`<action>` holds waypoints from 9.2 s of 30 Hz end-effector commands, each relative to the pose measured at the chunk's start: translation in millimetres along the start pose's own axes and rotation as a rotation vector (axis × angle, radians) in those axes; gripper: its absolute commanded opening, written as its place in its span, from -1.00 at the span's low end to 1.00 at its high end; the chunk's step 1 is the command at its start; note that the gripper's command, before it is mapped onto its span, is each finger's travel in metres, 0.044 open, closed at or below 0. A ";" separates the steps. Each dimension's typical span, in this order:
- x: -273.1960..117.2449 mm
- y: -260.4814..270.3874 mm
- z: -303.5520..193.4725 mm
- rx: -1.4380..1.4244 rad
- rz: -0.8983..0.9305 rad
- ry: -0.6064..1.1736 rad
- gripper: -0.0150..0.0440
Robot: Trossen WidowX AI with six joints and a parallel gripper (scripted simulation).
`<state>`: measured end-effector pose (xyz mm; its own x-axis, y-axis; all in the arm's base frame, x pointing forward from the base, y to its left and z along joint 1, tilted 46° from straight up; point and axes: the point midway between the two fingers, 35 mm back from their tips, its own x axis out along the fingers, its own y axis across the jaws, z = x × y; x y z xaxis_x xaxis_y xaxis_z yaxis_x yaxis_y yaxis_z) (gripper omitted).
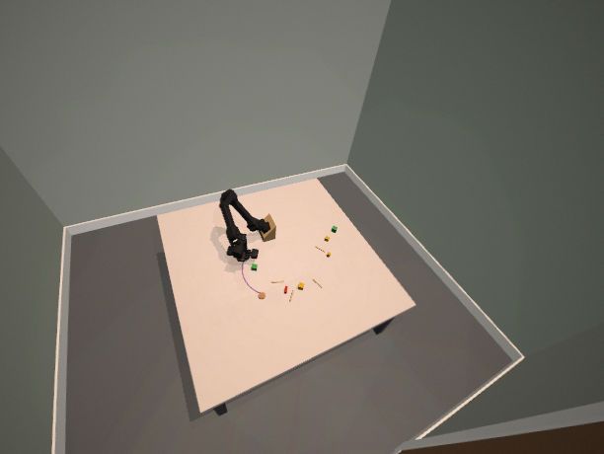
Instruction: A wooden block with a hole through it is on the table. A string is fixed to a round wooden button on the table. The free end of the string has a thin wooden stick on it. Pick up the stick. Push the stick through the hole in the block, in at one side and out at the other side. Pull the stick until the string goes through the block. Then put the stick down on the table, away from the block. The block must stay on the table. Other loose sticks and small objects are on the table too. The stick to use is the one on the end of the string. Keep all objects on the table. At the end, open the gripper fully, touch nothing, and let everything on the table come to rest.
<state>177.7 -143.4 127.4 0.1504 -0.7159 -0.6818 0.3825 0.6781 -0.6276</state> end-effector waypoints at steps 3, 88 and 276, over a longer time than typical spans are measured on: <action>5.1 1.0 -2.4 -0.008 0.001 0.003 -0.07; -57.6 3.4 -0.3 -0.009 0.011 0.076 -0.49; -67.4 -85.5 100.2 1.548 0.121 0.127 -0.49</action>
<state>225.7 -167.9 270.2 0.2223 -0.5691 -0.7916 0.9182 -0.1509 0.3663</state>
